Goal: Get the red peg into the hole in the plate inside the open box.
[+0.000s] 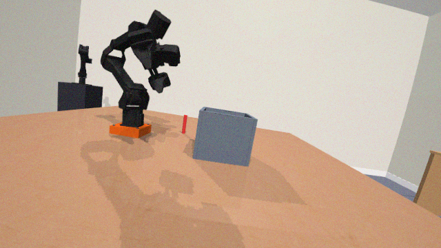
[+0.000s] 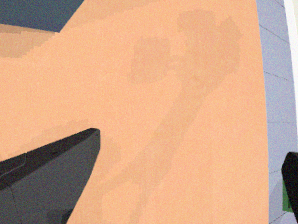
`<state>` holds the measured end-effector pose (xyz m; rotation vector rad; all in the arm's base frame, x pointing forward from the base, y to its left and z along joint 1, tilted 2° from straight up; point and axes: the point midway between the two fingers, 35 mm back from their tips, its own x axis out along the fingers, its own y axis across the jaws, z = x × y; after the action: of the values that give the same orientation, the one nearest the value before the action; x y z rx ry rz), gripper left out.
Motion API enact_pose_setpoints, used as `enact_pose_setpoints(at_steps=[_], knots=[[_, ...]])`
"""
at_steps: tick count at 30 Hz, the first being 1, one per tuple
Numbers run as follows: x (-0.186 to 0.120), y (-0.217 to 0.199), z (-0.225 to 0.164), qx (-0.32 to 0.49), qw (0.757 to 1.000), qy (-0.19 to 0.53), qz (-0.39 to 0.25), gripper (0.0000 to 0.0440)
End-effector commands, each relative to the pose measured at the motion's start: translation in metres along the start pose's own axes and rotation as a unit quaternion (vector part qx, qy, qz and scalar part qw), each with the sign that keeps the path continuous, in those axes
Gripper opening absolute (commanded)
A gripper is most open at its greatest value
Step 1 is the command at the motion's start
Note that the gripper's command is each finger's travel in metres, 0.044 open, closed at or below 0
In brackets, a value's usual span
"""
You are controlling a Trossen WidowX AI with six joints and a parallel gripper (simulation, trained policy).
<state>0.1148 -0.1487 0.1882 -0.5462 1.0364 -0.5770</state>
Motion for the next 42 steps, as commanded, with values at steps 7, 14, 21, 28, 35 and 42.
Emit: enact_pose_setpoints(at_steps=[7,14,21,28,35,42], knots=[[-0.015,-0.002,0.041,0.058,0.995,-0.066,0.037,0.044],[-0.035,0.001,0.086,0.142,0.977,-0.128,0.098,0.044],[-0.059,0.015,0.124,0.219,0.946,-0.158,0.181,0.044],[-0.082,0.035,0.152,0.283,0.908,-0.151,0.271,0.044],[-0.1,0.06,0.169,0.33,0.871,-0.108,0.347,0.044],[-0.114,0.088,0.174,0.362,0.841,-0.04,0.401,0.044]])
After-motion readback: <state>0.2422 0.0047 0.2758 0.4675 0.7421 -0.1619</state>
